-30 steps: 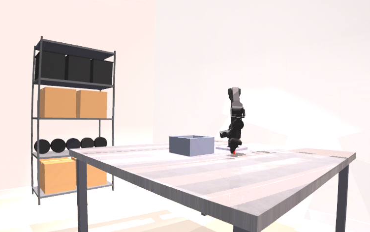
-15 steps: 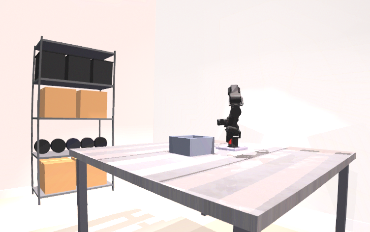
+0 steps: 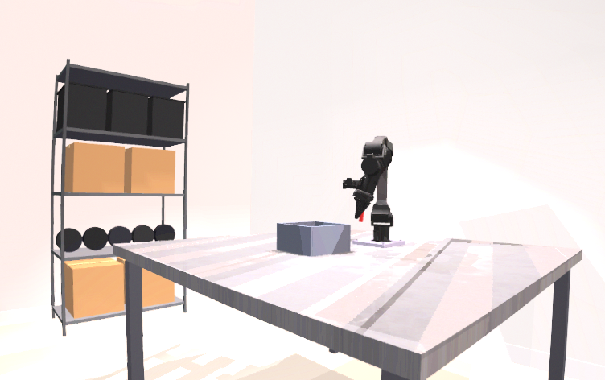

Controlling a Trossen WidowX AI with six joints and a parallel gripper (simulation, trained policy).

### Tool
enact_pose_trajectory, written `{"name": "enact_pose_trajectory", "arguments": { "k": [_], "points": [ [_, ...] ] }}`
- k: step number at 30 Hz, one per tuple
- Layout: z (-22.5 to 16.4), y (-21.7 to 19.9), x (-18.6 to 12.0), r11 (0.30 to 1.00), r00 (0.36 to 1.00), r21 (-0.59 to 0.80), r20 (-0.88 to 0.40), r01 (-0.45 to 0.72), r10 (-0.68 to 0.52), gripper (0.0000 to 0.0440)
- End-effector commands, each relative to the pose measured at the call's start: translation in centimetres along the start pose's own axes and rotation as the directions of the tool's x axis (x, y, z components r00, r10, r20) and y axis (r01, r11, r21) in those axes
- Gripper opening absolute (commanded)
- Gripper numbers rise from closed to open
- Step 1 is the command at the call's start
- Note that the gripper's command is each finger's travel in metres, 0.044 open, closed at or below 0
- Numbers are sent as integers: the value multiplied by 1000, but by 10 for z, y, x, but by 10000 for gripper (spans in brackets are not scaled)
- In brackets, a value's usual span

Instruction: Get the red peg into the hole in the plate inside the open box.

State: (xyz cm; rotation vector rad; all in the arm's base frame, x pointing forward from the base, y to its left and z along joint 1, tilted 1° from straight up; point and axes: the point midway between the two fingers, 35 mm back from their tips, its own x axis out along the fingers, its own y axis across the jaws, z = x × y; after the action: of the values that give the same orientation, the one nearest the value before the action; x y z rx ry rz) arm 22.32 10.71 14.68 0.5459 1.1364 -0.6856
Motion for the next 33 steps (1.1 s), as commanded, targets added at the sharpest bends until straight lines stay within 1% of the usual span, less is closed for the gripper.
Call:
{"name": "enact_pose_trajectory", "arguments": {
  "k": [1,9,17,25,33],
  "points": [
    [19,4,-2,999,1000,52,26,-7,5,0],
    [57,7,8,991,998,131,65,-3,-5,0],
    [94,7,25,985,996,170,89,4,-19,0],
    [124,3,48,986,996,166,86,15,-30,1],
    [142,-2,73,993,998,115,53,27,-33,5]
  ]
}}
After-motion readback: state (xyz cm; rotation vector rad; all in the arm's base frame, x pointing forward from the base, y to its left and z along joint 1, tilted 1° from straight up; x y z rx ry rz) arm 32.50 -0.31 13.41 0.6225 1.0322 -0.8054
